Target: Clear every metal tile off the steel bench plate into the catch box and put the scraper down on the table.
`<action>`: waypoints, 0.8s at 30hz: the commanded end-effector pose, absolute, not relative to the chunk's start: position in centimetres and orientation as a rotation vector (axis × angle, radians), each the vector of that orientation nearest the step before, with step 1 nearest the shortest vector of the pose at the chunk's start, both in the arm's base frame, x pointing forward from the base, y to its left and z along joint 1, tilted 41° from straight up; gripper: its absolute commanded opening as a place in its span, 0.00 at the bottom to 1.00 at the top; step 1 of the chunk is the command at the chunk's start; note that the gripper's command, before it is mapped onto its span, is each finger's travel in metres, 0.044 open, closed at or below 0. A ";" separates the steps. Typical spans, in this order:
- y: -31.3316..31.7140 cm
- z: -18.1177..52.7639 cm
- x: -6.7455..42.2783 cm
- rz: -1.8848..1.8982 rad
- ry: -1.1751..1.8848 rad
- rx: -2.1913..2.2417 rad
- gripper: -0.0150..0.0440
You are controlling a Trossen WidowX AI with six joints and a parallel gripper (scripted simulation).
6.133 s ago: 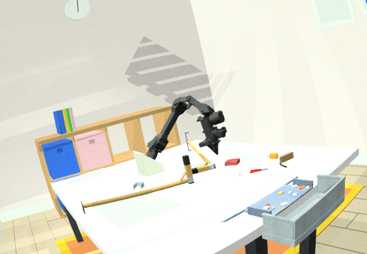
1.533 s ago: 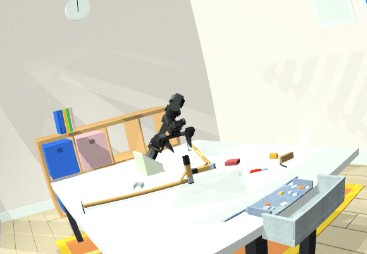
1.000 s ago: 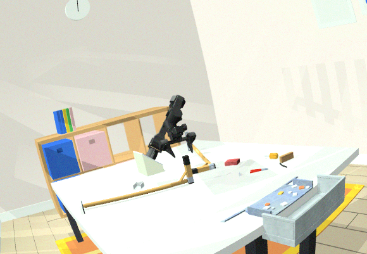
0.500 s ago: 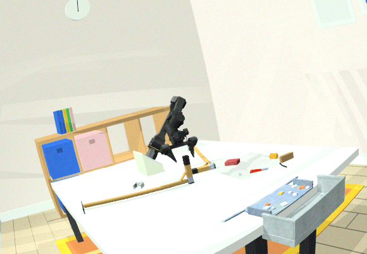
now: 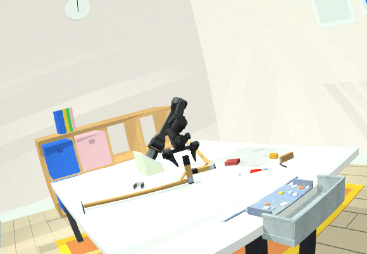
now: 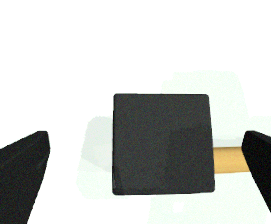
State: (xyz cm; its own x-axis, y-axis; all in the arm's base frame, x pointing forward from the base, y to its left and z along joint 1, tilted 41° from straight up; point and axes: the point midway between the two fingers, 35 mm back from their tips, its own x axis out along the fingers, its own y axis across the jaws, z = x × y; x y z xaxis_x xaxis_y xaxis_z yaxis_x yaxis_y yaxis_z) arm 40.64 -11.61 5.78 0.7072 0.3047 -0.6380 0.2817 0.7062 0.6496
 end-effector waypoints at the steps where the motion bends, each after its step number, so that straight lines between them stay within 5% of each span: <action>1: -11.6 5.6 41.3 0.007 0.799 0.808 1.00; 11: -11.0 4.7 42.3 0.008 0.797 0.810 1.00; 24: -10.9 4.7 41.8 0.016 0.807 0.811 0.42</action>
